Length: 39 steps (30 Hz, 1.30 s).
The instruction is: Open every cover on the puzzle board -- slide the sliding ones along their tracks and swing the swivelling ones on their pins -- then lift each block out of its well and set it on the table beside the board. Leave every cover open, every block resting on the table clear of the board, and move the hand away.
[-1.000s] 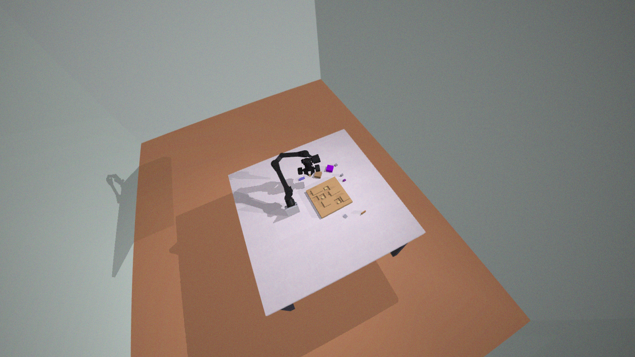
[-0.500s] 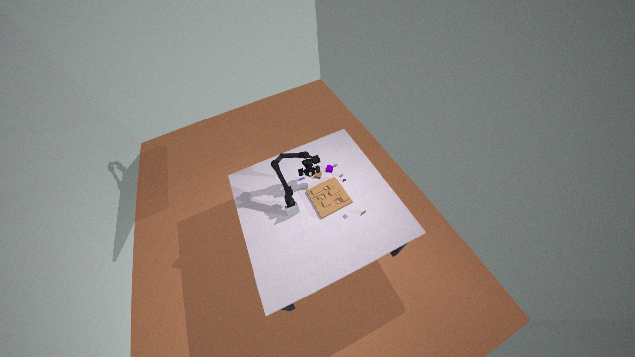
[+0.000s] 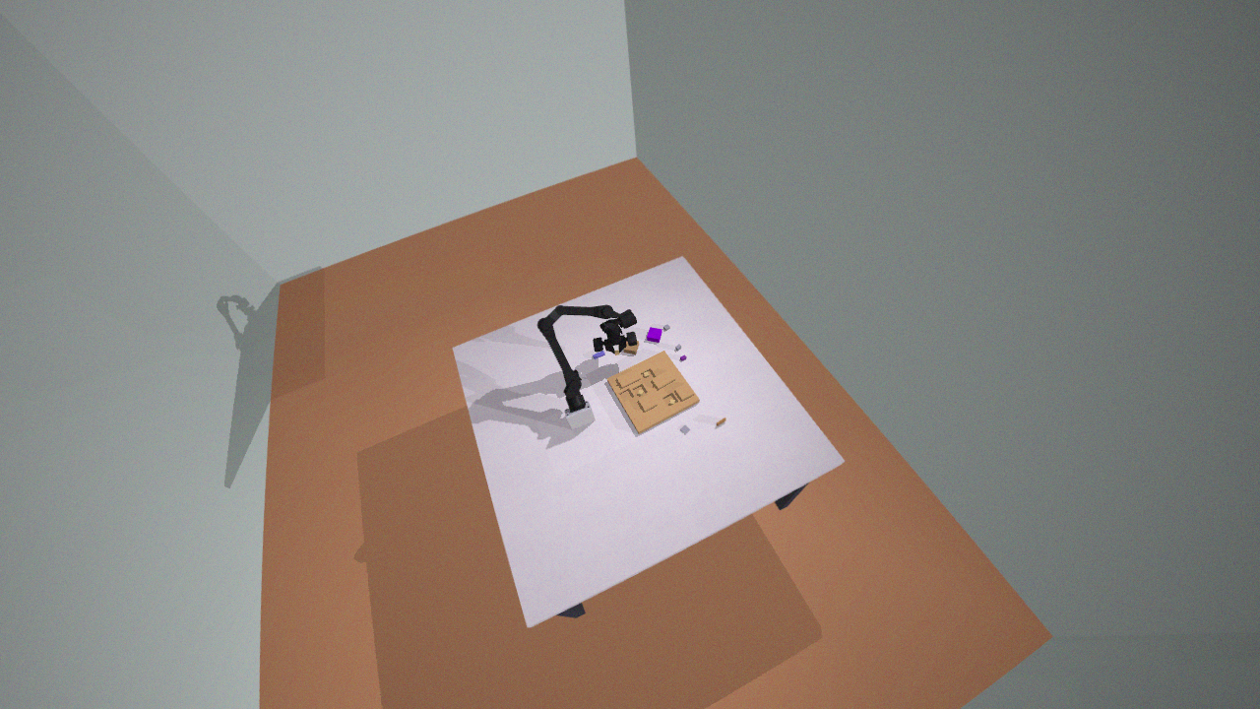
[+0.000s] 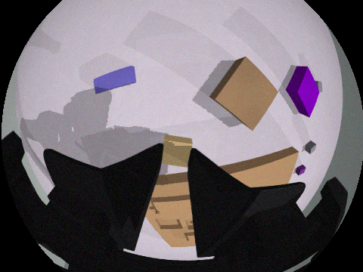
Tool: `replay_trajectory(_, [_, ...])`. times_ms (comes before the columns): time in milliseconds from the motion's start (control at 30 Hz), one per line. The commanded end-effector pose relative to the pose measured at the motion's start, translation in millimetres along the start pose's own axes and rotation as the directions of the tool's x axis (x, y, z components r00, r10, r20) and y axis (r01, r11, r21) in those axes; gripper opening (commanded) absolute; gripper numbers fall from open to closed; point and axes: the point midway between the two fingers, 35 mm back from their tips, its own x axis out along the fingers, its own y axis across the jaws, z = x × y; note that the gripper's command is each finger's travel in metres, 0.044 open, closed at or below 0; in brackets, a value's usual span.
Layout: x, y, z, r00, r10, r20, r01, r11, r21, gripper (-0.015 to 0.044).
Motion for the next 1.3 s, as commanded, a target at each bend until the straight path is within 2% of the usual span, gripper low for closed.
replay_trajectory(0, [8,0,-1,1.000,0.000,-0.005,0.000,1.000,0.004,0.0080])
replay_trajectory(1233, [63,7,1,1.000,0.002,0.010,-0.002,1.000,0.004,0.0080])
replay_trajectory(1267, [60,6,2,1.000,0.004,0.013,-0.004,1.000,0.000,0.0106])
